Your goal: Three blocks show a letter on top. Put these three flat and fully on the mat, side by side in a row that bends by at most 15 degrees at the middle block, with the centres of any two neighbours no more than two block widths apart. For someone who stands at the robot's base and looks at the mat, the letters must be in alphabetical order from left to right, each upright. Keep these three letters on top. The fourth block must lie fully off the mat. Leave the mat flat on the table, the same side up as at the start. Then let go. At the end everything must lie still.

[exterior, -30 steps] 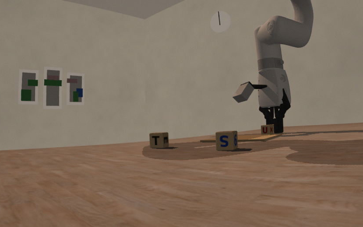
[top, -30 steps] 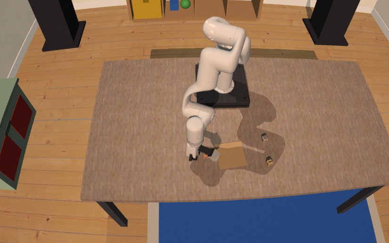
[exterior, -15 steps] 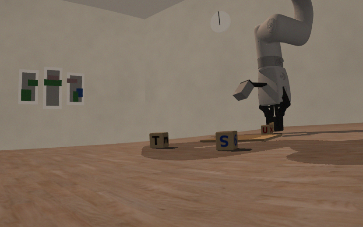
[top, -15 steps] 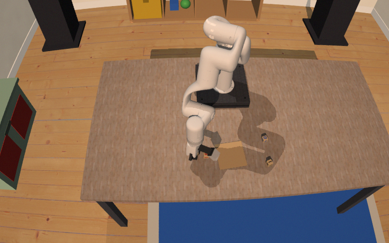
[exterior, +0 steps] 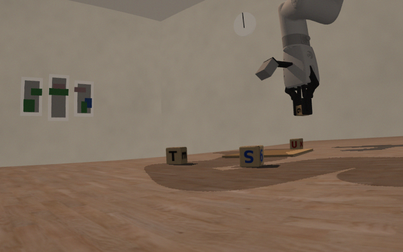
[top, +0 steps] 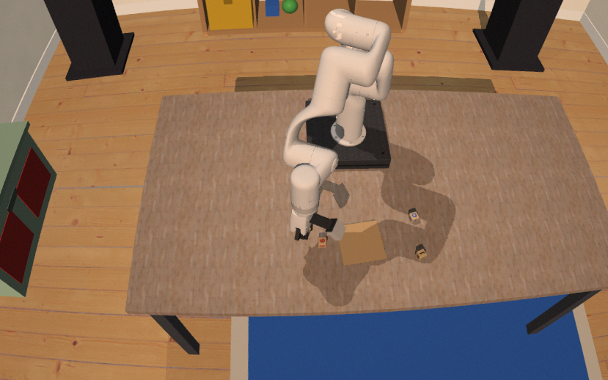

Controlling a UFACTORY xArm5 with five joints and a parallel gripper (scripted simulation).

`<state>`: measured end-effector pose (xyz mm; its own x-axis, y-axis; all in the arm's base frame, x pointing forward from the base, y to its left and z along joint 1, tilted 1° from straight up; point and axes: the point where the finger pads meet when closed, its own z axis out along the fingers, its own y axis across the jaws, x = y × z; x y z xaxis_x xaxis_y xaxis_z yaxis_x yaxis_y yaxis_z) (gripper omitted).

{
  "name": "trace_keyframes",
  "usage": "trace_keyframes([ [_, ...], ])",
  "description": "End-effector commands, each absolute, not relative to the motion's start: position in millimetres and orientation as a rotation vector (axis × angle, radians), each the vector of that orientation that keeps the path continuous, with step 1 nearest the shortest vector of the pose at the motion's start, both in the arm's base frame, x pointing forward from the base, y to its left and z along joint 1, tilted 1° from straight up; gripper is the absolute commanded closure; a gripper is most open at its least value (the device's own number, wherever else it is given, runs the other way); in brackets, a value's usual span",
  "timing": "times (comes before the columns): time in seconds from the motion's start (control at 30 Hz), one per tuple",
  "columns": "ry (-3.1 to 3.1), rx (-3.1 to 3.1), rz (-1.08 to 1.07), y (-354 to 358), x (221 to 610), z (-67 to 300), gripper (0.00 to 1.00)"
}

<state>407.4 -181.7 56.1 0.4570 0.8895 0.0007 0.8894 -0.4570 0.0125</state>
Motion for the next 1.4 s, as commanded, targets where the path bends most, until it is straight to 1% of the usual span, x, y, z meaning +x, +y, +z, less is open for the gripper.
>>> trace_keyframes([
  [0.0, 1.632, 2.673, 0.010, -181.2, 406.8, 73.8, 0.79],
  [0.63, 1.675, 2.647, 0.010, -179.2, 407.3, 75.4, 0.79],
  [1.37, 2.340, 2.082, 0.006, -145.1, 415.3, 75.7, 0.79],
])
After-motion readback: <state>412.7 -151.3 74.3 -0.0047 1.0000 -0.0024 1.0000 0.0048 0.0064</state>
